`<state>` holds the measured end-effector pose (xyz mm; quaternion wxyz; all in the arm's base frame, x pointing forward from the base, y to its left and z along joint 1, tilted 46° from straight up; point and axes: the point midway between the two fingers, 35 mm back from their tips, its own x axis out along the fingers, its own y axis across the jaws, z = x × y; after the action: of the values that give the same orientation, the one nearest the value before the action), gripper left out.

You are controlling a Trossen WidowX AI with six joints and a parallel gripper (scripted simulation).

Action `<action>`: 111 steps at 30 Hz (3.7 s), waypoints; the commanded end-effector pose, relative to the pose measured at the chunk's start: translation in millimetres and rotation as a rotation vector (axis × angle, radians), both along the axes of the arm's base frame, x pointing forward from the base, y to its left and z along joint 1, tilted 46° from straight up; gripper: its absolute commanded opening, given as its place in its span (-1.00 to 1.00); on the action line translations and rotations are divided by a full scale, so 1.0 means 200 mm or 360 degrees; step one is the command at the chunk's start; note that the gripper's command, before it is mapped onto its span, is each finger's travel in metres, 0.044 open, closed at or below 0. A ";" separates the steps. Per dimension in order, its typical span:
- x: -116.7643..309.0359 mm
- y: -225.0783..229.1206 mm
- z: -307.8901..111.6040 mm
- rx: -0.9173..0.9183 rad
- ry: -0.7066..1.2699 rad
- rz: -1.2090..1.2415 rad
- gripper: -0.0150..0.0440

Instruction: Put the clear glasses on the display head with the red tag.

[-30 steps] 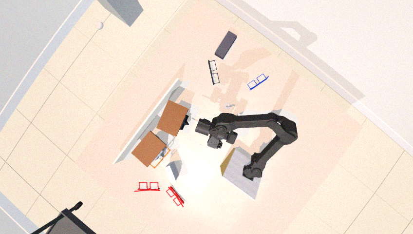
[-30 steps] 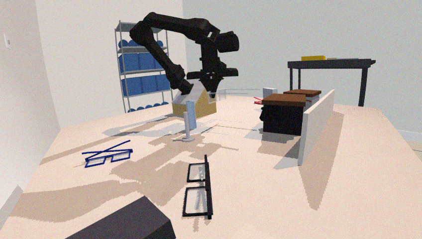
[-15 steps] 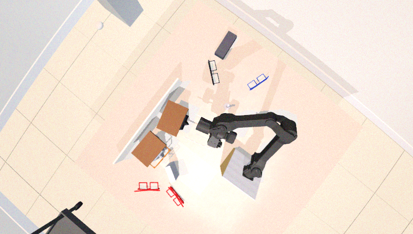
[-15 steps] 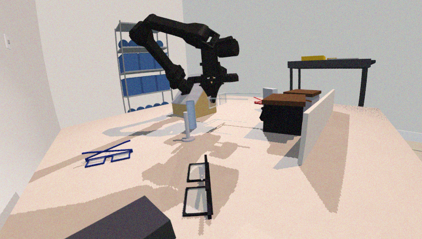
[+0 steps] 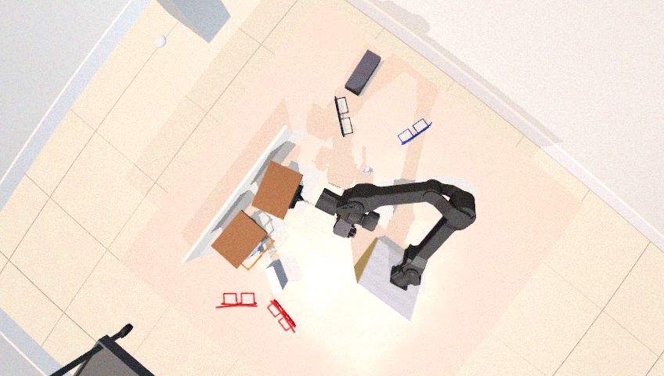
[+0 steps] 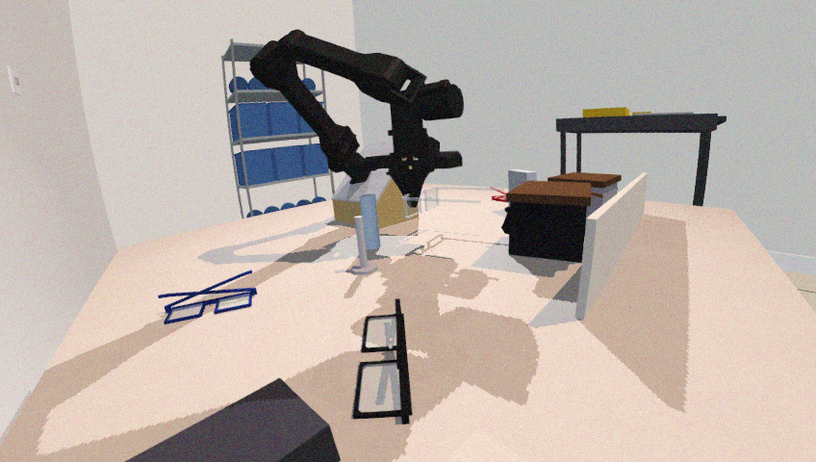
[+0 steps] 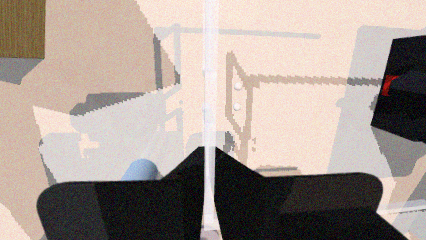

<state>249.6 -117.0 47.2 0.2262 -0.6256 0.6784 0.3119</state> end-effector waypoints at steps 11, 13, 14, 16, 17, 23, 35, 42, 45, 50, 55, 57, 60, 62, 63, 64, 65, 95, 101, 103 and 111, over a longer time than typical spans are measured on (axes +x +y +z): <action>0.05 -0.01 -0.02 -0.0006 0.0006 0.0005 -0.49; 0.06 -0.01 -0.02 -0.0006 0.0006 0.0005 -0.49; 0.07 -0.01 -0.02 -0.0006 0.0006 0.0005 -0.49; 0.08 -0.01 -0.02 -0.0006 0.0006 0.0005 -0.49; 0.09 -0.01 -0.02 -0.0006 0.0006 0.0005 -0.49; 0.13 -0.01 -0.03 -0.0006 0.0005 0.0005 -0.49; 0.21 -0.01 -0.04 -0.0006 0.0004 0.0005 -0.49; 0.26 -0.02 -0.05 -0.0006 0.0003 0.0005 -0.49; 0.28 -0.02 -0.05 -0.0006 0.0003 0.0005 -0.49; 0.31 -0.02 -0.05 -0.0006 0.0002 0.0005 -0.49; 0.35 -0.02 -0.06 -0.0006 0.0002 0.0005 -0.49; 0.36 -0.02 -0.06 -0.0006 0.0002 0.0005 -0.49; 0.38 -0.02 -0.06 -0.0006 0.0001 0.0005 -0.49; 0.40 -0.02 -0.06 -0.0006 0.0001 0.0005 -0.49; 0.40 -0.02 -0.07 -0.0006 0.0001 0.0005 -0.49; 0.41 -0.02 -0.07 -0.0006 0.0001 0.0005 -0.49; 0.42 -0.02 -0.07 -0.0006 0.0001 0.0005 -0.49; 0.62 -0.03 -0.10 -0.0006 -0.0003 0.0005 -0.49; 0.67 -0.03 -0.10 -0.0007 -0.0003 0.0005 -0.49; 0.68 -0.03 -0.10 -0.0007 -0.0003 0.0005 -0.49; 0.74 -0.03 -0.11 -0.0007 -0.0004 0.0005 -0.49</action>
<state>393.3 -122.5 26.8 0.2278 -0.6284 0.6761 0.3100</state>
